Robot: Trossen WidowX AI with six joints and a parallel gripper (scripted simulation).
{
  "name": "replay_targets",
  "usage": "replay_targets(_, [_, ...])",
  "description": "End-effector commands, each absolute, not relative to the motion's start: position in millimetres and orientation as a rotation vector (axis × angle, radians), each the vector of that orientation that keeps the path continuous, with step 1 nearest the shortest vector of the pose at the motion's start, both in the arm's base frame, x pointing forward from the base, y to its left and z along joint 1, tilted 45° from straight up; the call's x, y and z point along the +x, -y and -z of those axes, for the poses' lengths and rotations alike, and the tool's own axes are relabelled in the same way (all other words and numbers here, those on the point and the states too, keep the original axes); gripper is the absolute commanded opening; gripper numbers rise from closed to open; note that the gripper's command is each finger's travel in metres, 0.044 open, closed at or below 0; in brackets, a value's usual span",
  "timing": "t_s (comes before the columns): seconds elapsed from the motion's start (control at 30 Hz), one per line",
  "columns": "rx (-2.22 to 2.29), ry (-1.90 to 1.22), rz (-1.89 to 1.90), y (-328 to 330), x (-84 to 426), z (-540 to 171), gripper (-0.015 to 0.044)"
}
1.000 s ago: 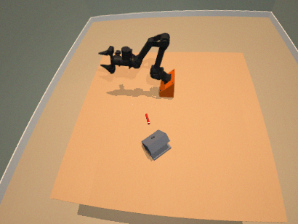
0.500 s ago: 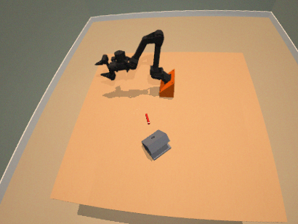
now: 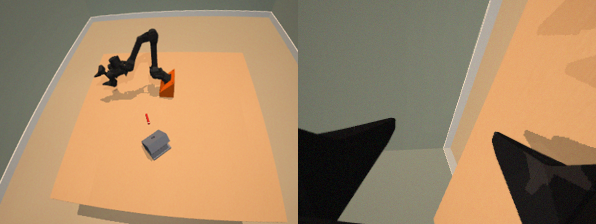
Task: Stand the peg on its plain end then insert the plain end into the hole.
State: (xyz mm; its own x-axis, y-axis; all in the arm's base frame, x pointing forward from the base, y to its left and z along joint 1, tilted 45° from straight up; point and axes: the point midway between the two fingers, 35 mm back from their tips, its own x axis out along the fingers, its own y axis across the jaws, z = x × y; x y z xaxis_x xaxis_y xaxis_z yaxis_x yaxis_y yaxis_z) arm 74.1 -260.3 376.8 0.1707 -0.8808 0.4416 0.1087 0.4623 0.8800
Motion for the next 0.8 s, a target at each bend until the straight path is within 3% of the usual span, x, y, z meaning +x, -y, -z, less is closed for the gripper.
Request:
replay_targets(0.0, [0.837,1.098,0.889,270,90,-366,0.044])
replay_targets(0.77, [0.837,0.571,1.09,288,173,-299,0.044])
